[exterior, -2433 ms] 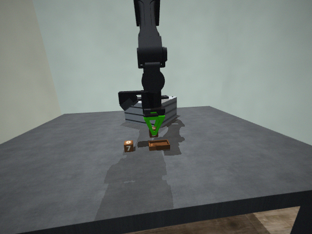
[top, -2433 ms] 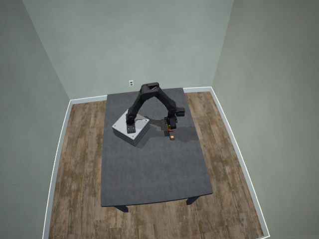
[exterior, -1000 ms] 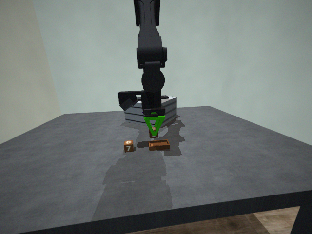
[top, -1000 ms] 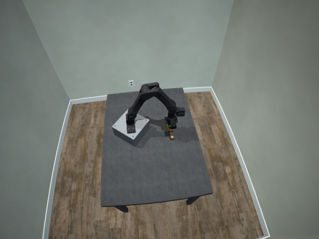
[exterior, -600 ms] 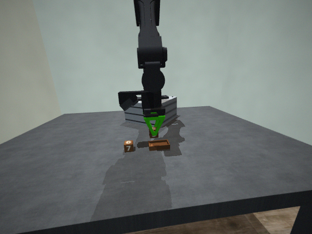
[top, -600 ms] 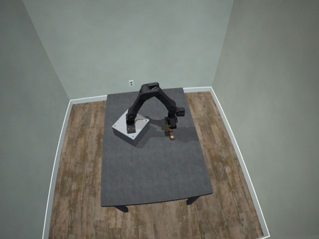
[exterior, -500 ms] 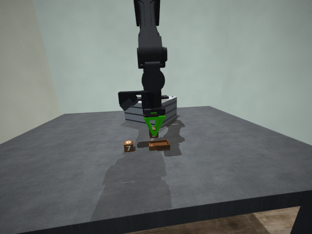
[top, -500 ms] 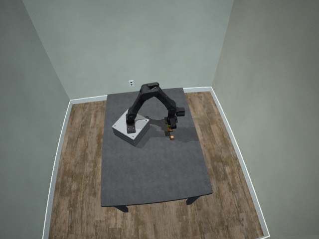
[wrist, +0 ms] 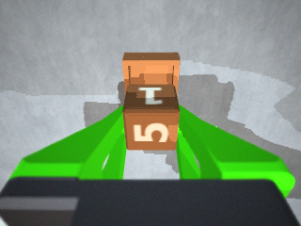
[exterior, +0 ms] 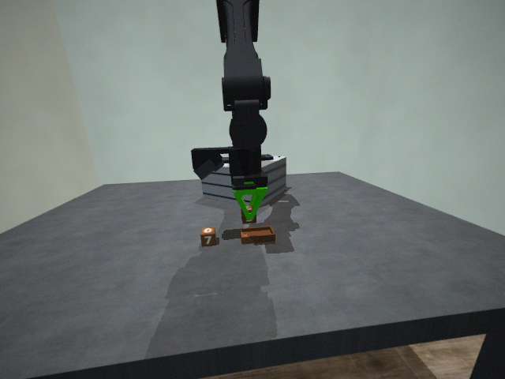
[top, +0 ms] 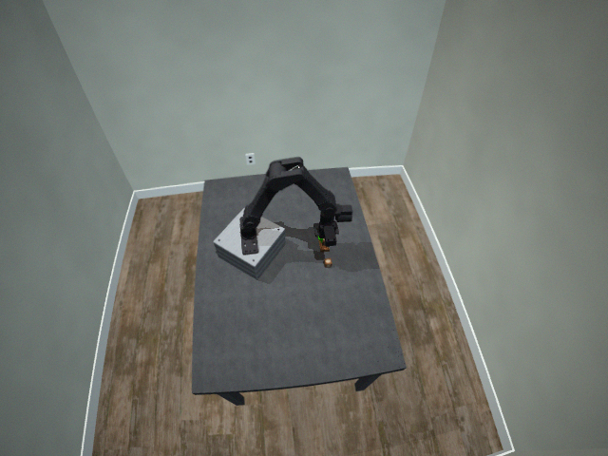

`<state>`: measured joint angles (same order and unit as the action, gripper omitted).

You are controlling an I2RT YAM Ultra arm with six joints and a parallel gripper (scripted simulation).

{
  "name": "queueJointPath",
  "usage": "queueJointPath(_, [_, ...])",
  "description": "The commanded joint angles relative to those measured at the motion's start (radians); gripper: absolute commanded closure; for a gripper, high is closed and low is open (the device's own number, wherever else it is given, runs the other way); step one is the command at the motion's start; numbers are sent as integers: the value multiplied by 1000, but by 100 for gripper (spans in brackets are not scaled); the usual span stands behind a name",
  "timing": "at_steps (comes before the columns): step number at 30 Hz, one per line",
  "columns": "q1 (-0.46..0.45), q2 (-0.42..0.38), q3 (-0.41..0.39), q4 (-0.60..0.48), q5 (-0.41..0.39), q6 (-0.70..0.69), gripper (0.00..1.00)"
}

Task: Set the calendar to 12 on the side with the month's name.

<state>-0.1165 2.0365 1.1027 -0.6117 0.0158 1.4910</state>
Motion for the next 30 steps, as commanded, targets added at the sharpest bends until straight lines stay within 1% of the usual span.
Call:
queueJointPath(1, [1, -6, 3, 1, 1, -1, 74])
queueJointPath(21, [0, 7, -2, 20, 1, -1, 74])
queueJointPath(30, [0, 28, -10, 48, 1, -1, 74])
